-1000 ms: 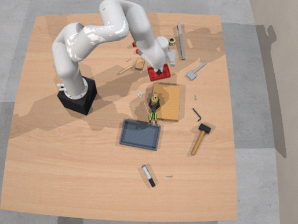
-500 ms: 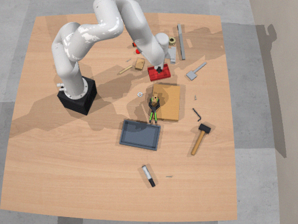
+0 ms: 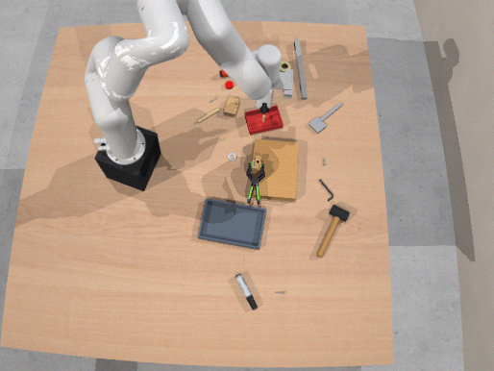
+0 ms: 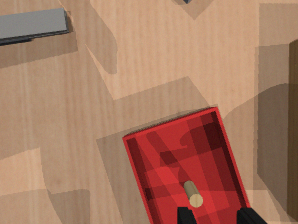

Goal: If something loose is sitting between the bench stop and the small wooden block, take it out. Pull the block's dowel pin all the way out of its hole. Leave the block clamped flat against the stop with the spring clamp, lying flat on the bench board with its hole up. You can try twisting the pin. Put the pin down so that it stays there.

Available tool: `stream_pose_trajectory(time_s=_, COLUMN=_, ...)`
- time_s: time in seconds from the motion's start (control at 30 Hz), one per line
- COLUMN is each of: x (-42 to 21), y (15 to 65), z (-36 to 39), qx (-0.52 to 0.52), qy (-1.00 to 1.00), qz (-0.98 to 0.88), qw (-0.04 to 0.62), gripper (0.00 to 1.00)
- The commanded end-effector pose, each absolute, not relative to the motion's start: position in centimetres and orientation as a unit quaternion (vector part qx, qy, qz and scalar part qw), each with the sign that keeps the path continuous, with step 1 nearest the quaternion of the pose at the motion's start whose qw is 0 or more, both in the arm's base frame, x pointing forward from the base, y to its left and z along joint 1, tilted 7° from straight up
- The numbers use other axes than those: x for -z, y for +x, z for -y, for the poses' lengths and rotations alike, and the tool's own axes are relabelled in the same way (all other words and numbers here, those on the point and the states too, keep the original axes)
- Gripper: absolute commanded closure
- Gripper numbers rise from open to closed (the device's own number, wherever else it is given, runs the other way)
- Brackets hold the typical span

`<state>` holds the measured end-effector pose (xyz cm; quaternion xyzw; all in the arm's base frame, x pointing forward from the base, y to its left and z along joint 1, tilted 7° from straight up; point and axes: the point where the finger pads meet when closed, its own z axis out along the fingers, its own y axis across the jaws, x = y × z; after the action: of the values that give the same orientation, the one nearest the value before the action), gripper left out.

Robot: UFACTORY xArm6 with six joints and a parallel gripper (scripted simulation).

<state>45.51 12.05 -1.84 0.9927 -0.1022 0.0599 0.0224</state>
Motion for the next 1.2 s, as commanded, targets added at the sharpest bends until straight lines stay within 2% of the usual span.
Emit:
stream_pose_trajectory(time_s=0.0, x=-0.1, y=45.4, z=-12.2, qx=-0.061, qy=0.993, qz=0.102, qw=0.022, gripper=0.72)
stream_pose_trajectory(time_s=0.43, x=-2.3, y=45.2, z=-12.3, qx=-0.061, qy=0.993, qz=0.102, qw=0.022, gripper=0.72)
stream_pose_trajectory(time_s=1.17, x=-2.4, y=45.2, z=-12.3, qx=-0.061, qy=0.993, qz=0.102, qw=0.022, gripper=0.72)
